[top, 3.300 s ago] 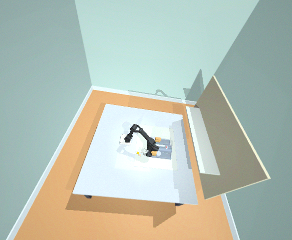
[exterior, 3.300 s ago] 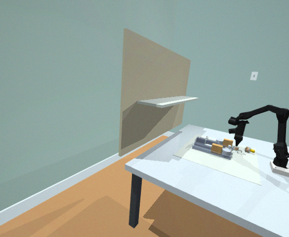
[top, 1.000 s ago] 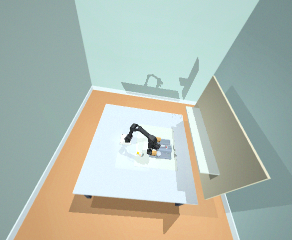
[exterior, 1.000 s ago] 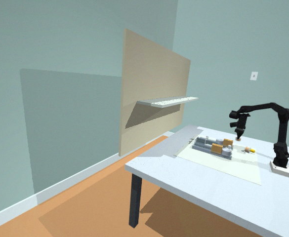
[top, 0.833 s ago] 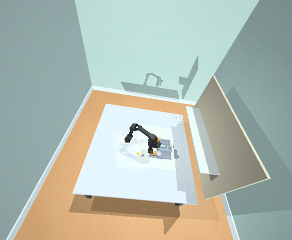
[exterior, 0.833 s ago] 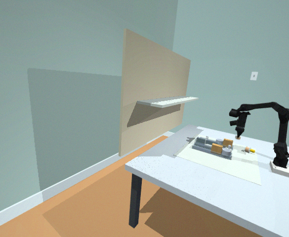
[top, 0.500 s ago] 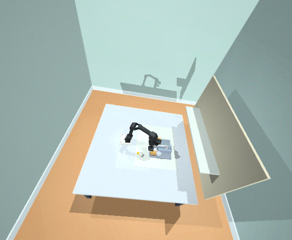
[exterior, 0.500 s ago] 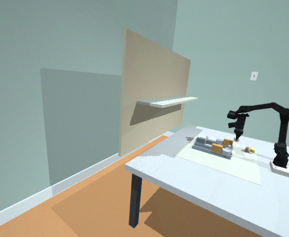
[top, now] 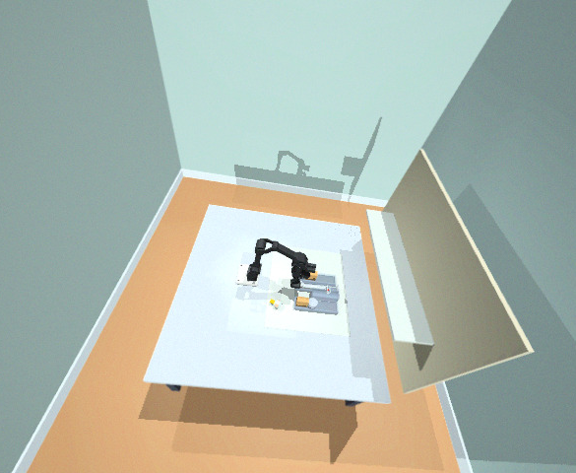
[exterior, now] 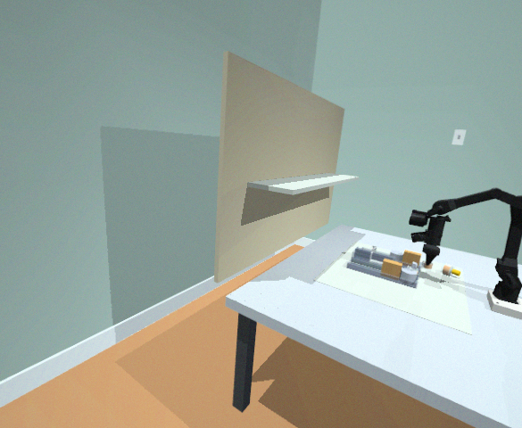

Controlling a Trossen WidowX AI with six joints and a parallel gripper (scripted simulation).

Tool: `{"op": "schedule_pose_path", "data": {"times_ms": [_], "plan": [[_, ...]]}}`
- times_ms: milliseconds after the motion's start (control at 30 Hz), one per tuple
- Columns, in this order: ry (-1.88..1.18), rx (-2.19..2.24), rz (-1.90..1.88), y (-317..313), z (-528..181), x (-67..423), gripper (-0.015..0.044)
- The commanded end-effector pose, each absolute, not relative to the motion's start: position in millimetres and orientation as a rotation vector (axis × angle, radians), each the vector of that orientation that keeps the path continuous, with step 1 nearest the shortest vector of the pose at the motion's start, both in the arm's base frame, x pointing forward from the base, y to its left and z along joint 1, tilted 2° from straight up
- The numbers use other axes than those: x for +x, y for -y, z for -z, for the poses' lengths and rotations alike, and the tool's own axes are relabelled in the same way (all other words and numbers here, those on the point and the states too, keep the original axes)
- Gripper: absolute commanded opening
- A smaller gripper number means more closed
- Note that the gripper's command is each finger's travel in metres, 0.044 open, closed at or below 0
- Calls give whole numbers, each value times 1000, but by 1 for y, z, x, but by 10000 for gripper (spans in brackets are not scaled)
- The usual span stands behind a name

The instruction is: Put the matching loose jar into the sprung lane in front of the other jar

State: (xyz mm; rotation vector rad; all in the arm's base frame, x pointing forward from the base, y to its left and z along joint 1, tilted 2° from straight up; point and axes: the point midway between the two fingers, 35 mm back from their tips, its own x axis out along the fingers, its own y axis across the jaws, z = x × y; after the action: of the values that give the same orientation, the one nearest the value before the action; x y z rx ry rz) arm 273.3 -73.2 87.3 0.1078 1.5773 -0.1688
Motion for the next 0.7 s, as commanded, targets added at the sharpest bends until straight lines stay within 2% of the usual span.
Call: {"op": "schedule_pose_path", "data": {"times_ms": [0,667], "plan": [[-1567,116,174,67,-85,272,0],[-1567,116,174,69,-62,276,0]]}}
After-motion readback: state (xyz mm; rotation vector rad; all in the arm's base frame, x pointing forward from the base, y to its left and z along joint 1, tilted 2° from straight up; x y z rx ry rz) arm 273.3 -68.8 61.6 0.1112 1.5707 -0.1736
